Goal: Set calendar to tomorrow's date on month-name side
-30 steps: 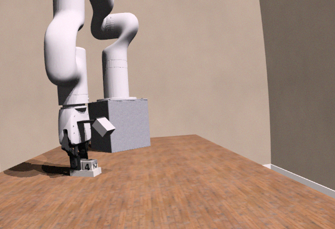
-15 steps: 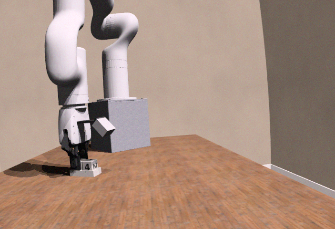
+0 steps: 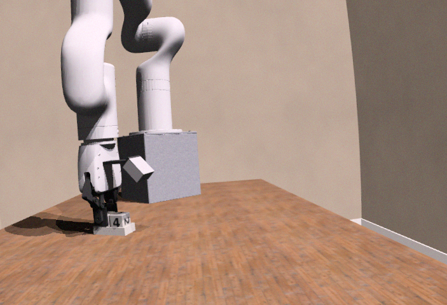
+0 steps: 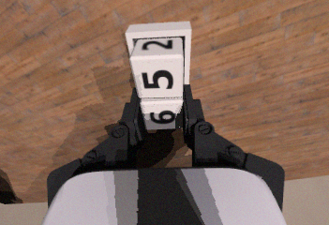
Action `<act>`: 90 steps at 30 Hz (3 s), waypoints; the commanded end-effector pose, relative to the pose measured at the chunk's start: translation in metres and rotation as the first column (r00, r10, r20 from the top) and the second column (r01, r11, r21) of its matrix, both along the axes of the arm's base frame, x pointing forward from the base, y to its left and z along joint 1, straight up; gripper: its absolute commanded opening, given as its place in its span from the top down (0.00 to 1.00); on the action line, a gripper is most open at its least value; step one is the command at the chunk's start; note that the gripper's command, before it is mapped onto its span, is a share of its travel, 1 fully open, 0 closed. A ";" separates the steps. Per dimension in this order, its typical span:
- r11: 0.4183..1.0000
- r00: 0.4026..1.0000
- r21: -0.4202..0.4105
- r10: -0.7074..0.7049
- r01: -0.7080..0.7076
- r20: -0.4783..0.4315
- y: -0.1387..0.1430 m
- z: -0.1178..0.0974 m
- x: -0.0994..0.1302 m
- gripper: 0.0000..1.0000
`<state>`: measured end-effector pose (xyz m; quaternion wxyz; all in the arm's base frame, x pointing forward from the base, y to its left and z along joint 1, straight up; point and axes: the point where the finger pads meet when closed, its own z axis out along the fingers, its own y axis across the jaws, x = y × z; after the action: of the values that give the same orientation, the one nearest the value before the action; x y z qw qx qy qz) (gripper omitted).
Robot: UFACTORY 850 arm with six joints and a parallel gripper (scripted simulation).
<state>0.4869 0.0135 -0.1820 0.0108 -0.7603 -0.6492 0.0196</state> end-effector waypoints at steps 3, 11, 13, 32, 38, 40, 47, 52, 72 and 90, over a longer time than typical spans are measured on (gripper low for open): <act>1.000 0.999 0.007 0.000 0.000 0.047 0.000 0.000 0.001 0.71; 1.000 0.999 0.007 0.000 0.000 0.047 0.000 0.000 0.001 0.71; 1.000 0.999 0.007 0.000 0.000 0.047 0.000 0.000 0.001 0.71; 1.000 0.999 0.007 0.000 0.000 0.047 0.000 0.000 0.001 0.71; 1.000 0.999 0.007 0.000 0.000 0.047 0.000 0.000 0.001 0.71; 1.000 0.999 0.007 0.000 0.000 0.047 0.000 0.000 0.001 0.71; 1.000 0.999 0.007 0.000 0.000 0.047 0.000 0.000 0.001 0.71; 1.000 0.999 0.007 0.000 0.000 0.047 0.000 0.000 0.001 0.67; 1.000 0.999 0.007 0.000 0.000 0.047 0.000 0.000 0.001 0.51; 1.000 0.999 0.009 0.000 0.000 0.047 0.000 0.073 0.000 0.51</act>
<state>0.4876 0.0137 -0.1213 0.0007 -0.7605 -0.6494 0.0034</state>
